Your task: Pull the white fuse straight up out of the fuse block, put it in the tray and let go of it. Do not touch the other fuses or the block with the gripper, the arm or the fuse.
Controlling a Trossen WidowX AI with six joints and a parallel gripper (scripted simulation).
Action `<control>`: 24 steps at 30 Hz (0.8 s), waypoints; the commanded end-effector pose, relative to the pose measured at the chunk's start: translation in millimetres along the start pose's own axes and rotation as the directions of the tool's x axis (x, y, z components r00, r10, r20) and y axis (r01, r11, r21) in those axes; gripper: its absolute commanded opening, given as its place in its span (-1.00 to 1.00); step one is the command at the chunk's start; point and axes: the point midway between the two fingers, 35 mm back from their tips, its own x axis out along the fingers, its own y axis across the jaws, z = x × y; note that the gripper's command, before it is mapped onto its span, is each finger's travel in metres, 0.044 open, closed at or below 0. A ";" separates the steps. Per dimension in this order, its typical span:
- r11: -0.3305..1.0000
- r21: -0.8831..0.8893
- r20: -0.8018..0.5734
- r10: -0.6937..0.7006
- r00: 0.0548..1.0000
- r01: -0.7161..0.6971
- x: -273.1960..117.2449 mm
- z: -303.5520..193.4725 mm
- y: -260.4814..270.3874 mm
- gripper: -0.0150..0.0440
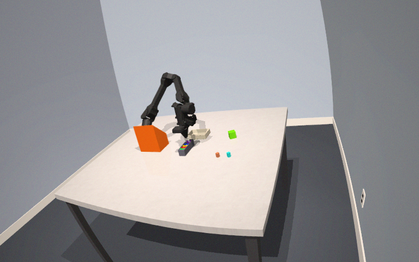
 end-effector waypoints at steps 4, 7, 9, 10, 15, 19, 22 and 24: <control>1.000 -0.006 0.001 -0.005 1.000 0.005 -5.2 0.9 -0.7 -0.49; 1.000 -0.006 0.001 -0.006 1.000 0.006 -10.0 1.0 -0.8 -0.49; 1.000 -0.006 0.001 -0.006 1.000 0.006 -13.2 1.0 -0.8 -0.49; 1.000 -0.006 0.001 -0.006 1.000 0.006 -14.9 1.0 -0.8 -0.49; 1.000 -0.006 0.001 -0.006 1.000 0.006 -23.0 0.9 -0.7 -0.49; 1.000 -0.006 0.001 -0.006 1.000 0.006 -25.4 0.8 -0.7 -0.49; 1.000 -0.006 0.001 -0.010 1.000 0.010 -25.5 3.5 8.5 -0.49; 1.000 -0.005 0.001 -0.015 1.000 0.015 -25.5 6.7 21.0 -0.49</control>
